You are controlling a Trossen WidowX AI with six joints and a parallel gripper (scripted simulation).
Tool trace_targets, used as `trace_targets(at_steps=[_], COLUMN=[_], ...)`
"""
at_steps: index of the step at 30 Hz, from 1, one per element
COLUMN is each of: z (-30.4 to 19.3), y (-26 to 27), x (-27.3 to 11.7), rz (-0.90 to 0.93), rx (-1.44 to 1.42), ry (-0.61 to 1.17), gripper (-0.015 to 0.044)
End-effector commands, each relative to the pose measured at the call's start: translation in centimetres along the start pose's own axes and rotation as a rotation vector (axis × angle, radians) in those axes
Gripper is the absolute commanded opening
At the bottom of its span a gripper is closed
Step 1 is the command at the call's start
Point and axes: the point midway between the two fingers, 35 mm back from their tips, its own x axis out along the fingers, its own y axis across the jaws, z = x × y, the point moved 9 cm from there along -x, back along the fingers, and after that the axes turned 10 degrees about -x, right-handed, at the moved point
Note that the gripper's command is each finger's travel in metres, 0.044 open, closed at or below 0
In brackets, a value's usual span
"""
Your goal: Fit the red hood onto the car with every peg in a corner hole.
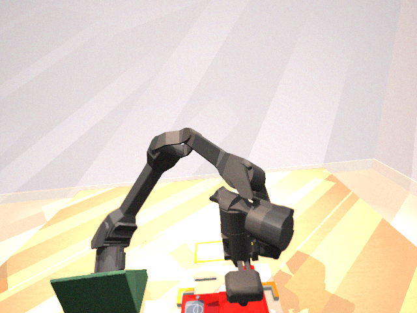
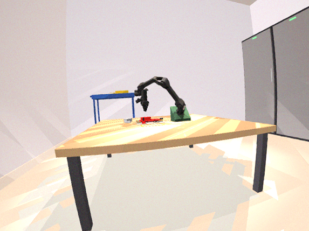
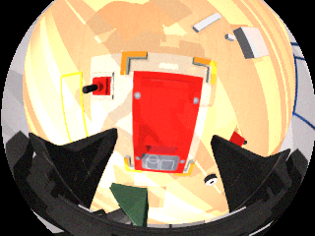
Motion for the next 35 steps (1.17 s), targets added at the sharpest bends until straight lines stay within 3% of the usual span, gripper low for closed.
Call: trace_targets(at_steps=[1, 35], z=[0.09, 0.09], y=[-0.02, -0.02], x=[-0.21, -0.21], rz=[-0.007, -0.007], rx=[-0.008, -0.008], ry=[0.002, 0.002], gripper=[0.044, 0.044])
